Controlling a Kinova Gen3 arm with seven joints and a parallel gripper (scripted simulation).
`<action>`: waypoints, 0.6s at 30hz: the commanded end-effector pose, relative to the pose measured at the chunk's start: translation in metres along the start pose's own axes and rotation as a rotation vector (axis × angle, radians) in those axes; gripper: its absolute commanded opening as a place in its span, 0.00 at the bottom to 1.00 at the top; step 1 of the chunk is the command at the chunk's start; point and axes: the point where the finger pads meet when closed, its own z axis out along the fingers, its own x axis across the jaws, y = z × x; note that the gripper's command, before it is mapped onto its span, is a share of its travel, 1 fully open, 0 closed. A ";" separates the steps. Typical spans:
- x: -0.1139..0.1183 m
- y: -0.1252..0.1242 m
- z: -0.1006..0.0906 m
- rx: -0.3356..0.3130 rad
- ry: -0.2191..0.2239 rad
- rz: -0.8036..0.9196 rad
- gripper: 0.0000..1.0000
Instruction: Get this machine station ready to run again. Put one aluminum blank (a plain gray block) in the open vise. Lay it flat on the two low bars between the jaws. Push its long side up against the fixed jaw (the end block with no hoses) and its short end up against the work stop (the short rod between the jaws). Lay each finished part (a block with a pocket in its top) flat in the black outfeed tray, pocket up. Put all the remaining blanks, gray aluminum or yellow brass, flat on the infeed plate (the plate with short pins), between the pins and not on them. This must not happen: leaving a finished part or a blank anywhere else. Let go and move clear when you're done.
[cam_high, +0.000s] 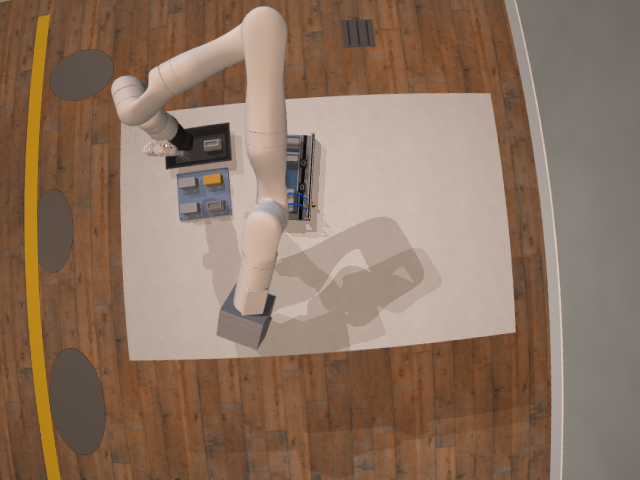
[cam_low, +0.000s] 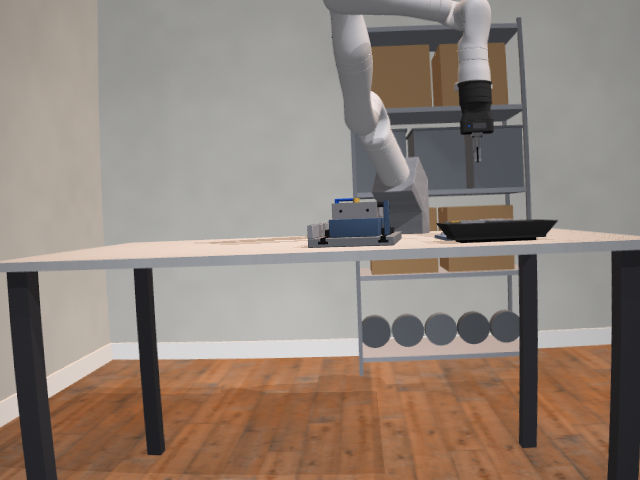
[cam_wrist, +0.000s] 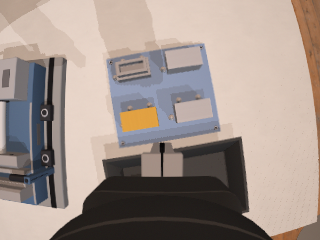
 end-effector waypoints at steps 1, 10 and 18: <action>0.000 0.000 0.001 0.000 0.000 0.000 0.00; 0.000 0.000 0.012 0.000 0.000 0.000 0.00; 0.000 0.000 0.024 0.000 0.000 0.000 0.00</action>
